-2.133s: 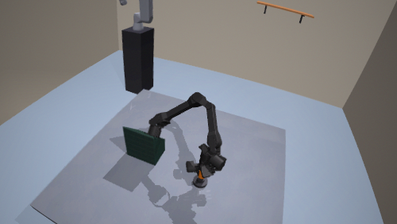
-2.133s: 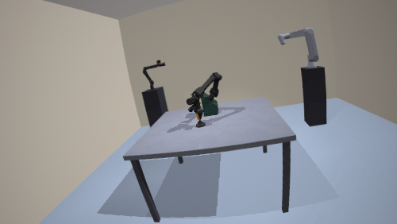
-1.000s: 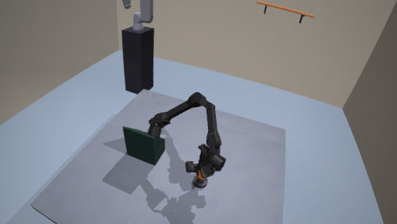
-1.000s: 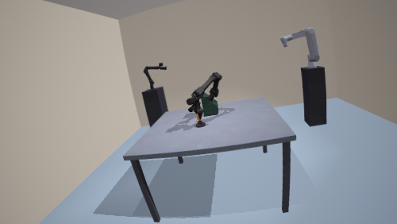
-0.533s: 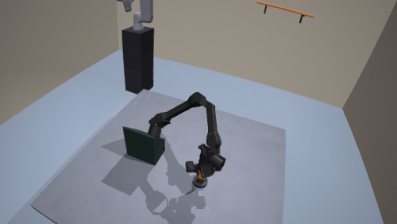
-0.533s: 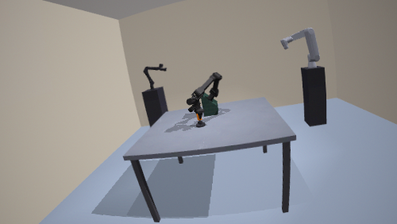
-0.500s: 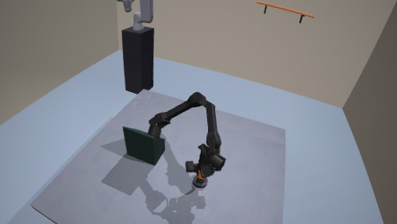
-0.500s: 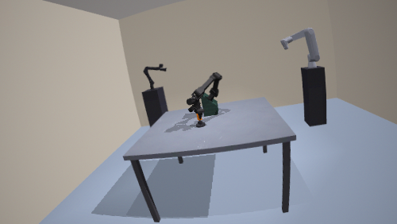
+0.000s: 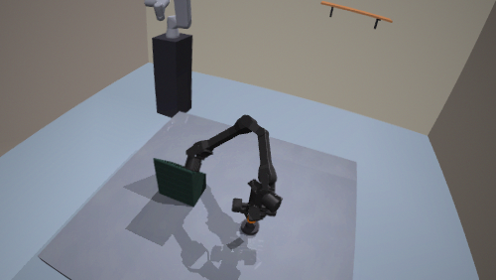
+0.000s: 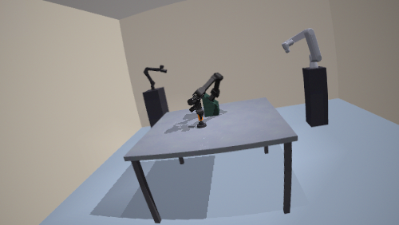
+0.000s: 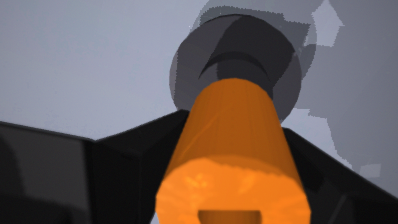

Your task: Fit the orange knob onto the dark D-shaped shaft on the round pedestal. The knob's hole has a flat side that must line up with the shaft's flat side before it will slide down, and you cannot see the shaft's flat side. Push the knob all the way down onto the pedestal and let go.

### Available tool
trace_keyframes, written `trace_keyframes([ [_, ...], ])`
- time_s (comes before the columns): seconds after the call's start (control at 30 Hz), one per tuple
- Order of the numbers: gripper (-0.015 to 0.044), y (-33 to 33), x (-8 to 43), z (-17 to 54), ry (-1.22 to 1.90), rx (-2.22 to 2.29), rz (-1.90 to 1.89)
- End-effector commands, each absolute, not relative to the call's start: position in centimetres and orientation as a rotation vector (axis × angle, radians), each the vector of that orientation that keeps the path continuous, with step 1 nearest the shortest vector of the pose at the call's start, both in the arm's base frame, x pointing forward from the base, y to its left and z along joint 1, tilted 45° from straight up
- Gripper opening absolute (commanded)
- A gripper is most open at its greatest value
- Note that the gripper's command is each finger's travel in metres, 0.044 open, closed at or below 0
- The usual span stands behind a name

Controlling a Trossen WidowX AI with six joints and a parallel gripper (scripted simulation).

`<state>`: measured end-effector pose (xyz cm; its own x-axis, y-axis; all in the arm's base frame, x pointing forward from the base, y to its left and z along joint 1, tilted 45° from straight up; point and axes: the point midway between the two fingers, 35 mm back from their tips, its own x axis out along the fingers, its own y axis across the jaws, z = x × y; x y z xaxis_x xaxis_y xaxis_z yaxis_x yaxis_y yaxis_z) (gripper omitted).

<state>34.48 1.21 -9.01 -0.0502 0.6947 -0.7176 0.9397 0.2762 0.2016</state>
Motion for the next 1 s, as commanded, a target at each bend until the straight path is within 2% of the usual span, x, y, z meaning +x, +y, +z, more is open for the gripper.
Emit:
trace_keyframes([
  [0.0, 0.0000, 0.91, 34.68, -9.09, 1.799, 1.496, -0.430],
  [0.6, 0.0000, 0.91, 34.69, -8.96, 1.799, 1.496, -0.430],
  [0.97, 0.0000, 1.02, 34.35, -8.73, 1.799, 1.637, -0.635],
])
